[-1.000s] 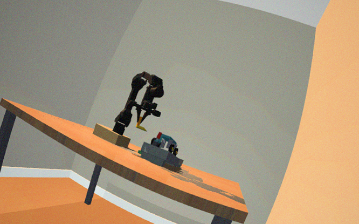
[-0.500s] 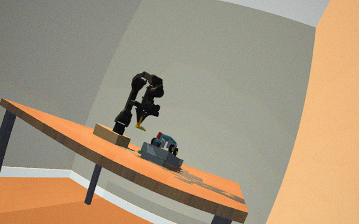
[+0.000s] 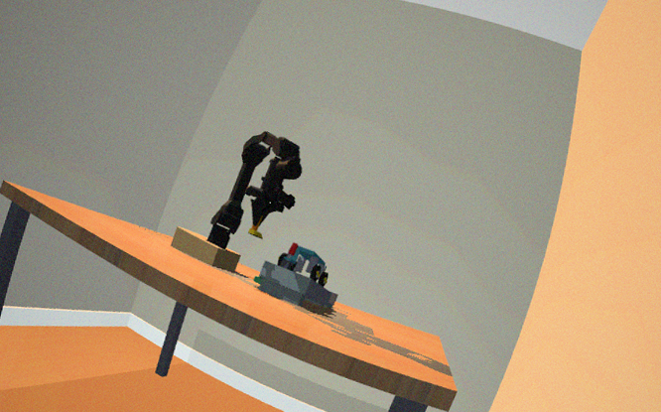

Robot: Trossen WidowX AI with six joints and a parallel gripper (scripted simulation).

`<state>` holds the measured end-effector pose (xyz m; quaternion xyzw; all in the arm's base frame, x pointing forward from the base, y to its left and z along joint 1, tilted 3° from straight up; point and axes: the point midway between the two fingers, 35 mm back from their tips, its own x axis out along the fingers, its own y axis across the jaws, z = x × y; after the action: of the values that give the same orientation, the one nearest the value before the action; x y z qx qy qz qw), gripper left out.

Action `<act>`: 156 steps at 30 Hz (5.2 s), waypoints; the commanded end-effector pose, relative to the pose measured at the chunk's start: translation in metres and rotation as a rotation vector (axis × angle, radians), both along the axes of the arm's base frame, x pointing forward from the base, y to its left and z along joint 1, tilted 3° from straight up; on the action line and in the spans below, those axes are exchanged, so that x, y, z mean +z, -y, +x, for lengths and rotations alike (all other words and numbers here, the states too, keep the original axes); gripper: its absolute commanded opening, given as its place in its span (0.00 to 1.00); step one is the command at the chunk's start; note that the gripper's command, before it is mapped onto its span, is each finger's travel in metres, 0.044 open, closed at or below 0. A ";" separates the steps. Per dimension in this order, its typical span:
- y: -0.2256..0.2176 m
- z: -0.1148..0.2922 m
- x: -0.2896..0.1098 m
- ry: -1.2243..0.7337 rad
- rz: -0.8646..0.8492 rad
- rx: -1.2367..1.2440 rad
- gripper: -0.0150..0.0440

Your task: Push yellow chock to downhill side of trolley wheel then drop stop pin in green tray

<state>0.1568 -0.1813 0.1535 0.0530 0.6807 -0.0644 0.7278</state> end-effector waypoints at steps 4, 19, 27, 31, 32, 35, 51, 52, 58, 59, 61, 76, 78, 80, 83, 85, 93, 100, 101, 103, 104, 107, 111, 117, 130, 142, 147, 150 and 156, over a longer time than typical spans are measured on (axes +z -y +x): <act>-0.001 0.000 0.000 -0.001 -0.009 0.220 0.25; -0.001 0.000 0.000 -0.011 -0.043 0.722 0.25; -0.001 0.000 0.000 -0.017 -0.061 1.000 0.25; -0.001 0.000 0.000 -0.020 -0.070 1.139 0.25; -0.001 0.000 0.000 -0.020 -0.072 1.174 0.25; -0.001 0.000 0.000 -0.022 -0.079 1.279 0.25; -0.003 0.001 0.000 -0.028 -0.098 1.574 0.25; -0.006 0.002 0.000 -0.028 -0.098 1.575 0.25; -0.027 0.011 -0.002 -0.026 -0.097 1.575 0.25; -0.030 0.013 -0.002 -0.025 -0.097 1.575 0.25; -0.037 0.016 -0.002 -0.025 -0.097 1.575 0.25; -0.086 0.036 -0.004 -0.020 -0.095 1.575 0.25; -0.092 0.039 -0.005 -0.020 -0.095 1.575 0.25; -0.098 0.041 -0.005 -0.019 -0.095 1.575 0.25; -0.108 0.044 -0.005 -0.018 -0.095 1.575 0.25; -0.114 0.047 -0.006 -0.018 -0.094 1.575 0.25; -0.139 0.056 -0.007 -0.015 -0.093 1.575 0.25; -0.161 0.063 -0.008 -0.013 -0.092 1.575 0.25; -0.164 0.064 -0.008 -0.013 -0.092 1.575 0.25; -0.171 0.066 -0.008 -0.013 -0.092 1.575 0.25; -0.174 0.067 -0.008 -0.012 -0.092 1.575 0.25; -0.185 0.071 -0.009 -0.011 -0.091 1.575 0.25; -0.200 0.075 -0.010 -0.010 -0.091 1.575 0.25; -0.221 0.082 -0.011 -0.008 -0.089 1.575 0.25; -0.275 0.101 -0.013 -0.004 -0.087 1.575 0.25; -0.297 0.110 -0.013 -0.020 -0.102 1.761 0.25; -0.298 0.110 -0.013 -0.037 -0.117 1.935 0.25; -0.298 0.110 -0.013 -0.047 -0.126 2.044 0.25; -0.299 0.111 -0.013 -0.070 -0.144 2.260 0.25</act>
<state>0.2671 0.1179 0.1403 -0.6170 0.3766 0.5749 0.3835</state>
